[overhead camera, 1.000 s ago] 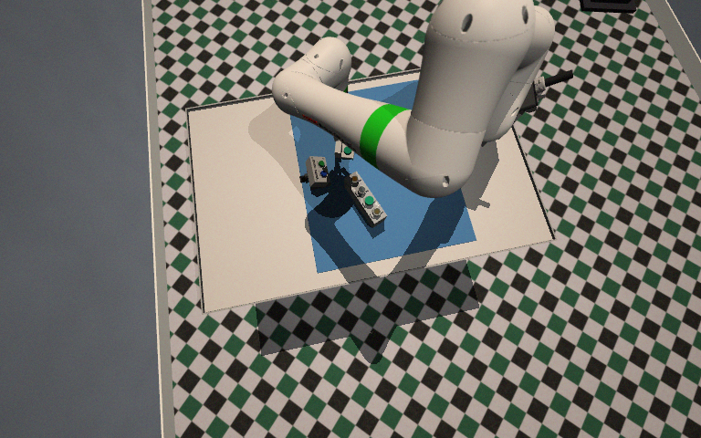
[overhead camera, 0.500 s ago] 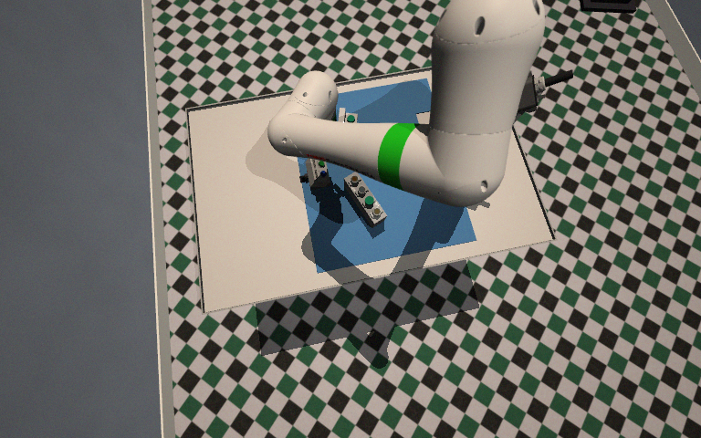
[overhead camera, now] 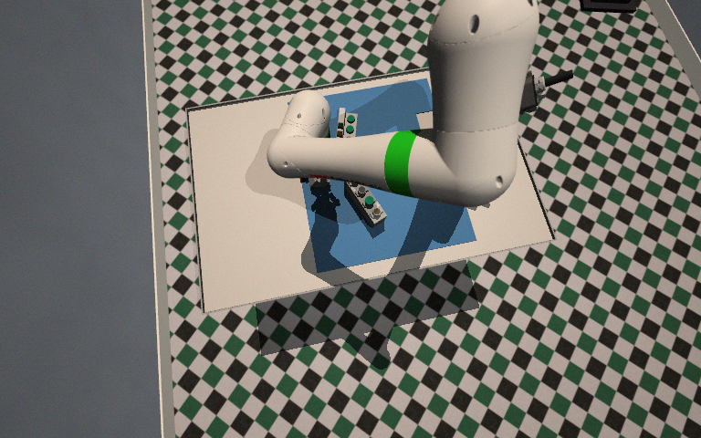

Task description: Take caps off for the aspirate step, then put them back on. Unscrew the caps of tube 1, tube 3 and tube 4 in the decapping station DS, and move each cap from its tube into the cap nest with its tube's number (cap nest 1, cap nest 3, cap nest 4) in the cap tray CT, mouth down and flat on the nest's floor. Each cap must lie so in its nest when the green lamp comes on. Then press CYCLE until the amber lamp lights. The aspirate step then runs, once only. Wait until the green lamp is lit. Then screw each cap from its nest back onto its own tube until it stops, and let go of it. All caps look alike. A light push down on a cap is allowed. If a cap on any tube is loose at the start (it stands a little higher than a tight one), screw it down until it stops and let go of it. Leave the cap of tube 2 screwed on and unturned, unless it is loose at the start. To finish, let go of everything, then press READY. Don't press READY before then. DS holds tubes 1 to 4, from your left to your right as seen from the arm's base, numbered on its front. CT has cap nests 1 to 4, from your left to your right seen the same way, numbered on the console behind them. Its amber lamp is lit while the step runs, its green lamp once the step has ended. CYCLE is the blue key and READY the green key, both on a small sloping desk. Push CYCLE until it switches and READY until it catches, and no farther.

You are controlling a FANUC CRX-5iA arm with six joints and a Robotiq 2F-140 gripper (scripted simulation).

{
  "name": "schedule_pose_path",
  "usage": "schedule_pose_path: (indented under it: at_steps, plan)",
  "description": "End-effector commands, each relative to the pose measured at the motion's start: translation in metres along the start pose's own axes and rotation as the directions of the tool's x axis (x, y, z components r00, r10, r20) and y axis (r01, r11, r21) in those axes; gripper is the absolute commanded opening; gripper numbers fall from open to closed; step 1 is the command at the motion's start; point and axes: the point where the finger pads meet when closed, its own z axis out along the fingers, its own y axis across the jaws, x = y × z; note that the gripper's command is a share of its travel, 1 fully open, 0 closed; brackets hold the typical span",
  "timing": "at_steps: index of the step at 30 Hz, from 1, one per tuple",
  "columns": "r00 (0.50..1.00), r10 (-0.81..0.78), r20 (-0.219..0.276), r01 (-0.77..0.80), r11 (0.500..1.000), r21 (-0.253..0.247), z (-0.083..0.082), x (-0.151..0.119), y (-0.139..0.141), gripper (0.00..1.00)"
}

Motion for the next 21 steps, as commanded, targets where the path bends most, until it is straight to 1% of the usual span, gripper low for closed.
schedule_pose_path:
  at_steps: [1,4,17,21]
  plan:
    - [1.000,0.000,-0.001,0.000,1.000,0.000,0.008,0.000,0.000,0.00]
    - [1.000,0.000,-0.001,0.000,1.000,0.000,0.017,0.000,0.000,0.00]
    - [1.000,0.000,-0.001,0.000,1.000,0.000,0.017,0.000,0.000,0.00]
    - [1.000,0.000,-0.001,0.000,1.000,0.000,0.020,0.000,0.000,0.00]
